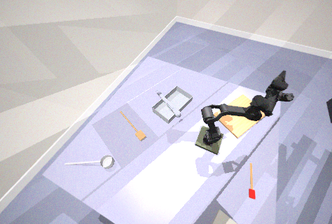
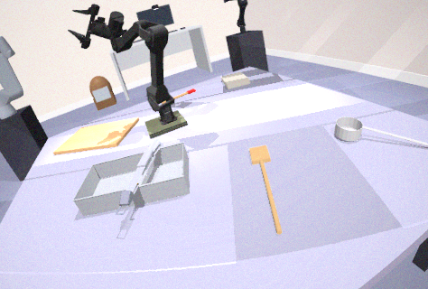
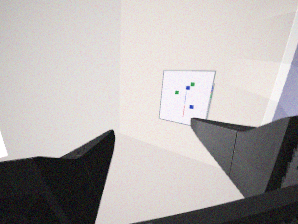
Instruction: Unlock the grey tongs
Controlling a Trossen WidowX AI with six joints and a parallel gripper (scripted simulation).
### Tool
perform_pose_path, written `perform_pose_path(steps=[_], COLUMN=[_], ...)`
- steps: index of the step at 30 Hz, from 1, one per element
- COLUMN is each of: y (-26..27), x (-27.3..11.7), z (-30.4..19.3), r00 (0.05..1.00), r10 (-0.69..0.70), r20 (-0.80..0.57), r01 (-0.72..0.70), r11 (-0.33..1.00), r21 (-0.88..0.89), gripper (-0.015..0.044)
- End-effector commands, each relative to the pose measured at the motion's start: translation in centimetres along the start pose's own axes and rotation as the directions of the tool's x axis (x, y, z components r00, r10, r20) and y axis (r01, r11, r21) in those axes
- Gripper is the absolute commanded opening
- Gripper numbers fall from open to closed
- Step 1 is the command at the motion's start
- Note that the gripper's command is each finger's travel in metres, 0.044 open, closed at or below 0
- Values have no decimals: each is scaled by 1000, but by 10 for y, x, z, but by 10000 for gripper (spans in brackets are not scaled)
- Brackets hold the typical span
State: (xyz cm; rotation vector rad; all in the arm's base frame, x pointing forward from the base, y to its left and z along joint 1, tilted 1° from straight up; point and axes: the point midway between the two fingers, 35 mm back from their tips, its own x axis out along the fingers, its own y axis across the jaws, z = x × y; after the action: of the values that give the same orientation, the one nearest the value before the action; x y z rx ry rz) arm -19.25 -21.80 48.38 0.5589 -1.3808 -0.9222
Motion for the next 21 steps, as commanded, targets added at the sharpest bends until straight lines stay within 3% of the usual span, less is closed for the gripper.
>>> perform_pose_path(steps=[1, 6, 21], y=[-1, -19, -118], x=[1, 19, 95], z=[0, -6, -101], r00=[1000, 999, 925], r10=[-1, -37, -250], r20=[-1, -31, -286], r01=[1, 38, 281], r11=[1000, 999, 957], r21=[1, 34, 71], gripper=[374, 260, 260])
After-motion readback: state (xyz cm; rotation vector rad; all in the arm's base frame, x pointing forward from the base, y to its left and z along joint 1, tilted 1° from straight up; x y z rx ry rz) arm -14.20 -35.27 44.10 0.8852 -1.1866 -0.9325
